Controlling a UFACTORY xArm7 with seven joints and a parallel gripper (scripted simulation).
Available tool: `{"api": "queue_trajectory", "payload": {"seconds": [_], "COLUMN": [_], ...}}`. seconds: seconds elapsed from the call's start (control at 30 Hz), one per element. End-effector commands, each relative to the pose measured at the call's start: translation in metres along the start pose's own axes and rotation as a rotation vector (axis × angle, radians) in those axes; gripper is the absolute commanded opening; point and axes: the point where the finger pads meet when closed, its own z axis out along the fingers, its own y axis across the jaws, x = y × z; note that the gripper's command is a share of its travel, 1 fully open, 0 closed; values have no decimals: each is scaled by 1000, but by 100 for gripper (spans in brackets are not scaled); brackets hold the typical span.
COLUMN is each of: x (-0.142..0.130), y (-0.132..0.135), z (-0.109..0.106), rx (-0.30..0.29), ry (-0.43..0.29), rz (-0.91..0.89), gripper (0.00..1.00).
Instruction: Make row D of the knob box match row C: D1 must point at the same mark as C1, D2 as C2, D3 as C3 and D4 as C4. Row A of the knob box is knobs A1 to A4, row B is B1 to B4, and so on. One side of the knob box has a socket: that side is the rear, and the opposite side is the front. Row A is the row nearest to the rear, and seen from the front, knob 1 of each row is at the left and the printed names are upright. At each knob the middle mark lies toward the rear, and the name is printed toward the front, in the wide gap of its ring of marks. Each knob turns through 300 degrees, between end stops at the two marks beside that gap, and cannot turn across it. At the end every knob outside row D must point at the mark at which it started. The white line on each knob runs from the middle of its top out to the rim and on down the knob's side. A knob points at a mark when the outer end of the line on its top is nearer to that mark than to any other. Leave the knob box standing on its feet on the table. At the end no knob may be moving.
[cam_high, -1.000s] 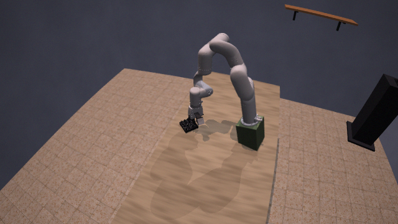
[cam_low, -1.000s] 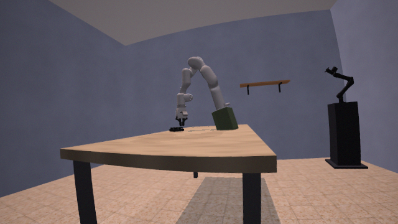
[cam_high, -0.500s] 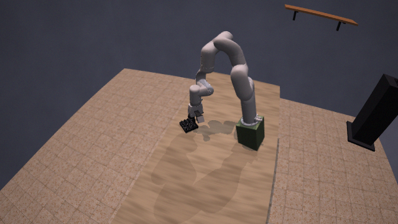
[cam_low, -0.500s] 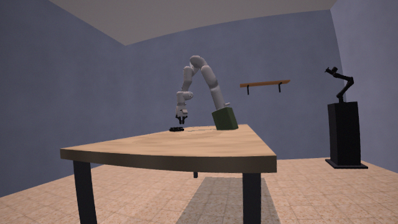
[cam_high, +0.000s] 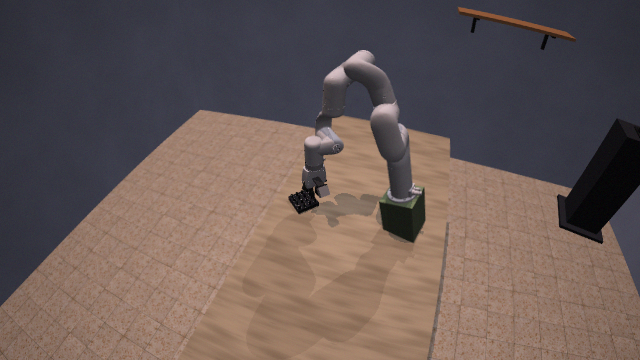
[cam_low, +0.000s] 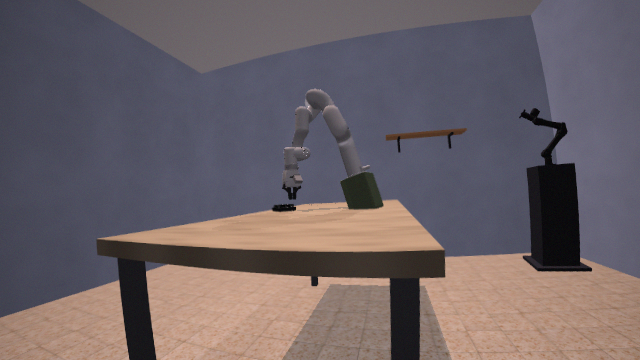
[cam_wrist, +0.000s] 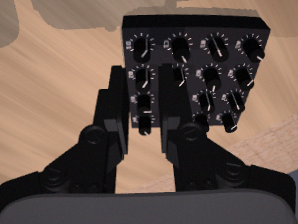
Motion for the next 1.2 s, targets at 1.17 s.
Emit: {"api": "queue_trajectory", "payload": {"seconds": [1.17], "x": [1], "y": [3], "z": [-16], "rx": [-11], "ry": [5], "rz": [-1160], "gripper": [19]}}
